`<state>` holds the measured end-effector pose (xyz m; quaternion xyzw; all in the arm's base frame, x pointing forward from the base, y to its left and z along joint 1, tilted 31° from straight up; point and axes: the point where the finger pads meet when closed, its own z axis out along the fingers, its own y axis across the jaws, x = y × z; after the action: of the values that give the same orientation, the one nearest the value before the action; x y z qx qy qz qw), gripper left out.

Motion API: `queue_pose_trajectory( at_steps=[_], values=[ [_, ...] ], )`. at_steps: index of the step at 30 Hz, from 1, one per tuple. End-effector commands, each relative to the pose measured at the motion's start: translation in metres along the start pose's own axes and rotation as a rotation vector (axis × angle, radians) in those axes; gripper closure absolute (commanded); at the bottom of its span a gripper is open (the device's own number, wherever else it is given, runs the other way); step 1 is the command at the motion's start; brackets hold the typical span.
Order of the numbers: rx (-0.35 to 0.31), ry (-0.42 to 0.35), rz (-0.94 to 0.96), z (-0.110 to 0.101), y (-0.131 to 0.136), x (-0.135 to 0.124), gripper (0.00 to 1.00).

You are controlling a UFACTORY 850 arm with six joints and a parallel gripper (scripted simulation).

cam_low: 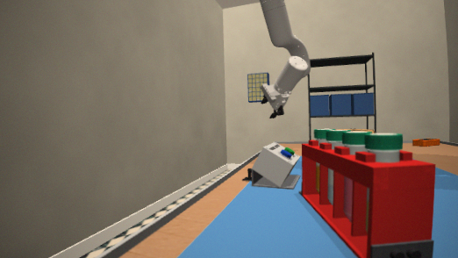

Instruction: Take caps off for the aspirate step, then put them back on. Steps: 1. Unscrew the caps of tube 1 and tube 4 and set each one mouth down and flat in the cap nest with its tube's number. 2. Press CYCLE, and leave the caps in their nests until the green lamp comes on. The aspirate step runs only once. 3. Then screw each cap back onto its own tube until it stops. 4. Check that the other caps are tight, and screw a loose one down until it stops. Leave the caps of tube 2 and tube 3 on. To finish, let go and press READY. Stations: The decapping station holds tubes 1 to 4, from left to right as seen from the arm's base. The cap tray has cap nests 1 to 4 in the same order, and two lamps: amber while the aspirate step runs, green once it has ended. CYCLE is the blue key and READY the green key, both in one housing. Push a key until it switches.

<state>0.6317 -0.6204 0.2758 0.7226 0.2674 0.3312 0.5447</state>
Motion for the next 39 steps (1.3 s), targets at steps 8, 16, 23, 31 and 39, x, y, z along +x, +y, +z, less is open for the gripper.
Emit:
queue_pose_trajectory(
  at_steps=[8, 16, 23, 31, 39],
  values=[
    [-0.002, 0.000, 0.000, 0.0001, 0.0016, -0.0002, 0.00],
    [-0.002, 0.000, 0.000, 0.0001, 0.0016, -0.0002, 0.00],
    [-0.002, 0.000, 0.000, 0.0001, 0.0016, -0.0002, 0.54],
    [-0.002, 0.000, 0.000, 0.0001, 0.0016, -0.0002, 0.54],
    [-0.002, 0.000, 0.000, 0.0001, 0.0016, -0.0002, 0.54]
  ],
)
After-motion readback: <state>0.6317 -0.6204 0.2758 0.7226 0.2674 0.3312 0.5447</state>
